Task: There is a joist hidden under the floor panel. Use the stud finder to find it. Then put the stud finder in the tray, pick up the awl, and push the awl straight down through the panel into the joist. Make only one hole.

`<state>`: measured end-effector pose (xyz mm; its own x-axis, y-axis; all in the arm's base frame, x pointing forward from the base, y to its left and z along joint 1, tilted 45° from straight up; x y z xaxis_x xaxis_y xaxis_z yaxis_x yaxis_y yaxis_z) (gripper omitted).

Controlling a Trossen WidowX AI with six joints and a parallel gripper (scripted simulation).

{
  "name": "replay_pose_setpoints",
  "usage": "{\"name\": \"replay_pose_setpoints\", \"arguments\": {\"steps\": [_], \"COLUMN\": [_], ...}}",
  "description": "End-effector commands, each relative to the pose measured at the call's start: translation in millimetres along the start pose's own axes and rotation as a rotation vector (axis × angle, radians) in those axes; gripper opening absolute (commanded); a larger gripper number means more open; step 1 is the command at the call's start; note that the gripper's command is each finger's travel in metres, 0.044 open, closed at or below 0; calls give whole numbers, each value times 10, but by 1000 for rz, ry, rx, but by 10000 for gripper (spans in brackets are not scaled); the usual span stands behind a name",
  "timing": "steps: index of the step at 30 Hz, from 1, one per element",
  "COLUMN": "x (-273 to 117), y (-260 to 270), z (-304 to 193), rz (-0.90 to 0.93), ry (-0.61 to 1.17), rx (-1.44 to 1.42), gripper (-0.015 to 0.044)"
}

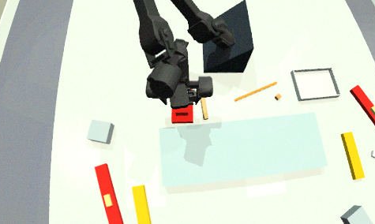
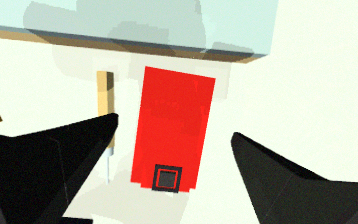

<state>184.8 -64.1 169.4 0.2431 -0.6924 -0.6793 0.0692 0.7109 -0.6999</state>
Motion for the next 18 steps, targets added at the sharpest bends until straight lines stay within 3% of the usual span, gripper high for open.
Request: {"name": "replay_pose_setpoints", "arguments": {"steps": [1, 18], "x": [73, 310], "y": [19, 9], "z": [-35, -122], "rz": [5, -1], "ry": [6, 3], "rx": [-9, -11], "gripper": [440, 440]}}
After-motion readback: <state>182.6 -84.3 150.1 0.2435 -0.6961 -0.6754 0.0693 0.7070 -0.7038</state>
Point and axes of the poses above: the point midway between the two fingers, 35 mm back from their tips, its own x axis out along the fingers, its own y axis across the jaws, z = x × y, the point moved 8 cm from there along -x, back along the fingers, and after that the axes turned 1 degree about x, right-handed, at the moved point
